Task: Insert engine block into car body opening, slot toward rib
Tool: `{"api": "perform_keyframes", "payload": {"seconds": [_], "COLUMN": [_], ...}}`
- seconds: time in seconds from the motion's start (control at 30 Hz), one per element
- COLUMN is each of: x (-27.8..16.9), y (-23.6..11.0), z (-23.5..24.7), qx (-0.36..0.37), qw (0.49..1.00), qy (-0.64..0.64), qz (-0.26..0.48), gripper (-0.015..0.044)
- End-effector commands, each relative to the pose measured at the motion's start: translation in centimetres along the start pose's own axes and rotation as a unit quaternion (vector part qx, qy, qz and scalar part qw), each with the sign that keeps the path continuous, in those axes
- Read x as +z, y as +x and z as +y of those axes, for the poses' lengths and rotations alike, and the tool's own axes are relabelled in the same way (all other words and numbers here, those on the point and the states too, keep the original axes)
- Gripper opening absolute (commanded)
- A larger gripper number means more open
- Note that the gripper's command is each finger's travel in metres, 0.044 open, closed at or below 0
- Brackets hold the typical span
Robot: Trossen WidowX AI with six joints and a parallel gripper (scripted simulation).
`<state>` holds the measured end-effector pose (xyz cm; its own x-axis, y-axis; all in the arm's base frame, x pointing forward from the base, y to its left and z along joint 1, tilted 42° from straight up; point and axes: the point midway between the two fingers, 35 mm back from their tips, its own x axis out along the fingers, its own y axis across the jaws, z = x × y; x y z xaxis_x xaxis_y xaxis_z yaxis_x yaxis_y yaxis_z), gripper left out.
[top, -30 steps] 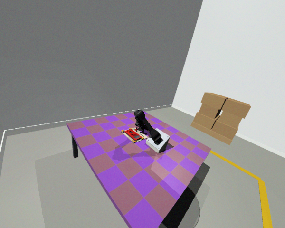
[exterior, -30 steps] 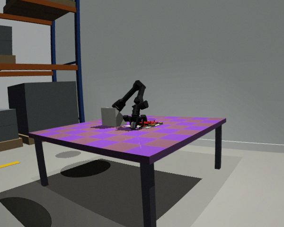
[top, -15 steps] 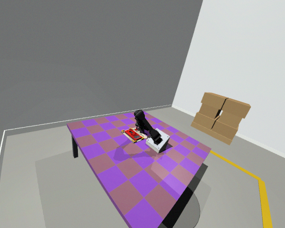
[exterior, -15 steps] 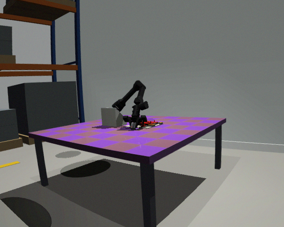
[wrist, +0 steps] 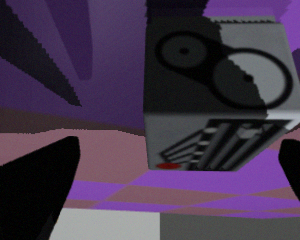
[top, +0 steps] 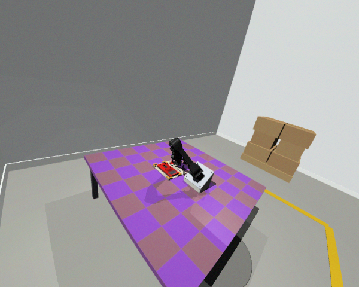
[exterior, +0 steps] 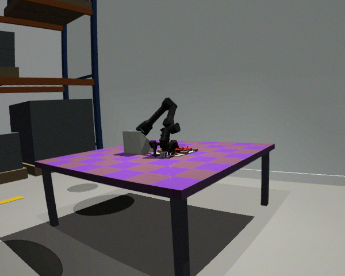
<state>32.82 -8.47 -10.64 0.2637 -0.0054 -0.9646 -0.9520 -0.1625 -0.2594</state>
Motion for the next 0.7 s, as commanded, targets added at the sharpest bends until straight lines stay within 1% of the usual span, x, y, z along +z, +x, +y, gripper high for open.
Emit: {"api": "perform_keyframes", "payload": {"seconds": [0.0, 0.27, 0.67], "x": [-0.1, 0.1, 0.0], "y": [-1.3, -4.3, -3.9], "z": [-0.3, -0.3, -0.4], "qx": [-0.003, -0.003, -0.004], "qw": [1.000, 1.000, 1.000], "qy": [0.000, 0.000, 0.001], "qz": [-0.001, -0.001, 0.000], "gripper": [0.0440, 0.0440, 0.0440]}}
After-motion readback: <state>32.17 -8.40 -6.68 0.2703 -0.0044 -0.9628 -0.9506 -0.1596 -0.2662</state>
